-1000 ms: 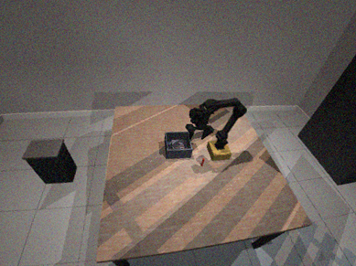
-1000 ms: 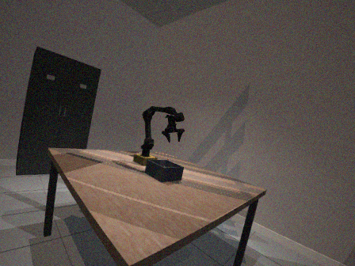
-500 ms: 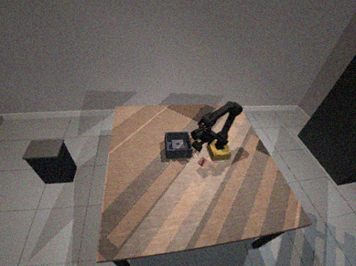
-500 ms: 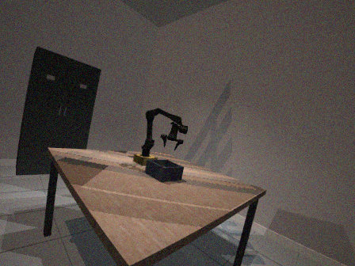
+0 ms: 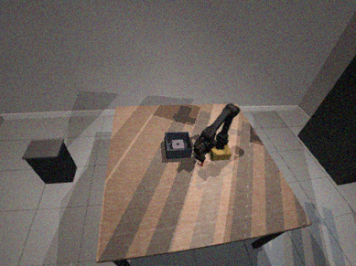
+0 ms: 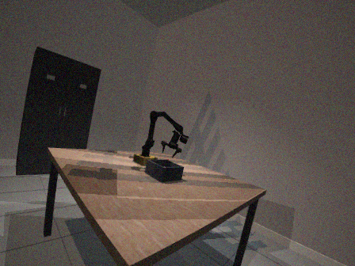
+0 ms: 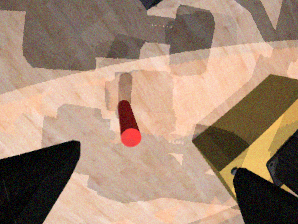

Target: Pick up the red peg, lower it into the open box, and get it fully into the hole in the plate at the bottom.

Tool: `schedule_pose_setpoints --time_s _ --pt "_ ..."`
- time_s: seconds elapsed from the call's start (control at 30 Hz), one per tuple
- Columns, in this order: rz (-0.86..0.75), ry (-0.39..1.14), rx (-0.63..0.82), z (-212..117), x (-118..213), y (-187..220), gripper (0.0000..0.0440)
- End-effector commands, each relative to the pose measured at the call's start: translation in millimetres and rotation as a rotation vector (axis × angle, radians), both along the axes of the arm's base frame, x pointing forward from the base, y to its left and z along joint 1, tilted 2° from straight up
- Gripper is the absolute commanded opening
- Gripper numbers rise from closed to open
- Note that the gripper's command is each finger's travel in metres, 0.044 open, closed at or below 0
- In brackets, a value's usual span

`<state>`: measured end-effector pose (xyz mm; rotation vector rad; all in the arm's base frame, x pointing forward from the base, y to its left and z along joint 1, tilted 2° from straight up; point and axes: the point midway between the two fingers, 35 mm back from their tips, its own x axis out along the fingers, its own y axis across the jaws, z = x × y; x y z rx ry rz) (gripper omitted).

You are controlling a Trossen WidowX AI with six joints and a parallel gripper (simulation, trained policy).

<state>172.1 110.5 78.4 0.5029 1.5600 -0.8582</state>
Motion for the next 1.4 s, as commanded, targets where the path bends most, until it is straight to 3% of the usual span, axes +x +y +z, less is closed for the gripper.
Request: schedule_pose_setpoints --time_s 0.0,0.5,0.57,1.07,1.37 --pt "0.035 0.0 -0.017 -14 0 1 0.044" --pt "0.13 -0.069 -0.032 -81 6 2 0.0434" --pt "0.137 -0.066 -0.034 -87 4 1 0.04" --pt "0.143 0.014 -0.077 -106 -6 -7 0.0018" --pt "0.159 -0.05 -0.127 -74 15 -15 0.0"
